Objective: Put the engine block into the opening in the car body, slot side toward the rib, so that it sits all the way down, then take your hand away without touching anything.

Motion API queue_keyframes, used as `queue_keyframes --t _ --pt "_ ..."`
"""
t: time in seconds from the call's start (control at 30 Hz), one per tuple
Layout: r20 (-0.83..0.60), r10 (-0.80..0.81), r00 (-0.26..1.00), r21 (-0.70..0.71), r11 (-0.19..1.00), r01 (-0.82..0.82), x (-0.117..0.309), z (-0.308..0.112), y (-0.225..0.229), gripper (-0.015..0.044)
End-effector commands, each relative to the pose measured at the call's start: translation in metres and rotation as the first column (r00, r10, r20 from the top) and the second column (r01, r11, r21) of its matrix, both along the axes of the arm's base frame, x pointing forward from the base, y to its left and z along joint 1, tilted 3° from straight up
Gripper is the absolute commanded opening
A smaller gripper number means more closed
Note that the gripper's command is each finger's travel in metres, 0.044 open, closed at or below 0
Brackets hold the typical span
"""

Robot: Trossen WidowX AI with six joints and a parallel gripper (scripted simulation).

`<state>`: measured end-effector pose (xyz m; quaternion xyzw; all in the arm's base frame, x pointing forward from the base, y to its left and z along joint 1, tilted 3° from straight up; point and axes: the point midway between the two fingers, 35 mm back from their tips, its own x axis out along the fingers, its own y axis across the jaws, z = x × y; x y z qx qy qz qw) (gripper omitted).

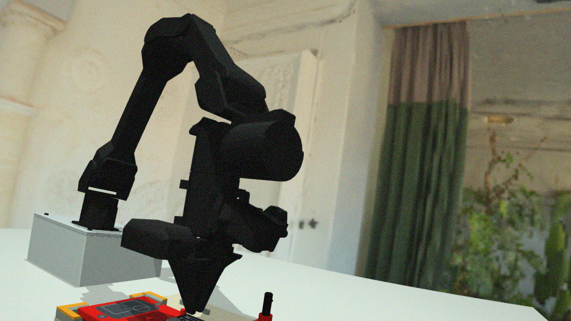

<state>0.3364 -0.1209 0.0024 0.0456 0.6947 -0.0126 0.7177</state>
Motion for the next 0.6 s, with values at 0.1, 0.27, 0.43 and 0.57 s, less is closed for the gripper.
queue_keyframes --t 0.1,0.27,0.43,0.57 --pt "0.001 0.003 1.000 -0.001 1.000 -0.003 0.0002 0.0007 -0.0004 0.0000" --pt "0.001 0.002 1.000 0.000 1.000 -0.002 0.0001 0.0004 -0.0001 0.0000" --pt "0.001 0.003 1.000 -0.001 1.000 -0.003 0.0002 0.0007 -0.0004 0.0000" --pt "0.001 0.003 1.000 -0.001 1.000 -0.003 0.0002 0.0007 -0.0004 0.0026"
